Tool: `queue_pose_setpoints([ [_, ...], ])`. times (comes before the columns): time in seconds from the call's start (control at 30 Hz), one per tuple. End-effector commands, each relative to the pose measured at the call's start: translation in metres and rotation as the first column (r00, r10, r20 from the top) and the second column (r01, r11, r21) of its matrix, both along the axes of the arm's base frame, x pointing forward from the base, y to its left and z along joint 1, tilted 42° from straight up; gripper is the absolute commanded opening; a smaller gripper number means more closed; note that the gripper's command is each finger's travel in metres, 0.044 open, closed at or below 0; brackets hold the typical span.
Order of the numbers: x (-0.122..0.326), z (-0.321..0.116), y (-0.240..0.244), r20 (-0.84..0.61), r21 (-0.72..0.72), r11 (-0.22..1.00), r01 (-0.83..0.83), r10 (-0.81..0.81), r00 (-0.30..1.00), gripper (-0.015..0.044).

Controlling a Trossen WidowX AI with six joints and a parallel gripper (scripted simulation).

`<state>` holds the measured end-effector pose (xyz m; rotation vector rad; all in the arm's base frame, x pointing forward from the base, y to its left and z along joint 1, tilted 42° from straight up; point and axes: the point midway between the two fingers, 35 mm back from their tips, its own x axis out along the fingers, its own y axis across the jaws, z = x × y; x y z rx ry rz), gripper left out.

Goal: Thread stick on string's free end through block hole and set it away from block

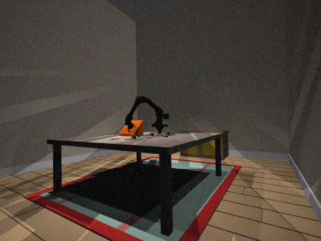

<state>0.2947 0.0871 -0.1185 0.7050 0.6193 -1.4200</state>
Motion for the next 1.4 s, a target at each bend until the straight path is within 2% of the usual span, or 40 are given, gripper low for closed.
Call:
queue_pose_setpoints([
  [0.0,0.000,0.004,-0.004,0.000,-0.002,1.000,-0.004,0.004,1.000,0.0000],
  [1.37,-0.003,0.036,-0.043,-0.001,-0.004,1.000,-0.004,0.004,1.000,0.0000],
])
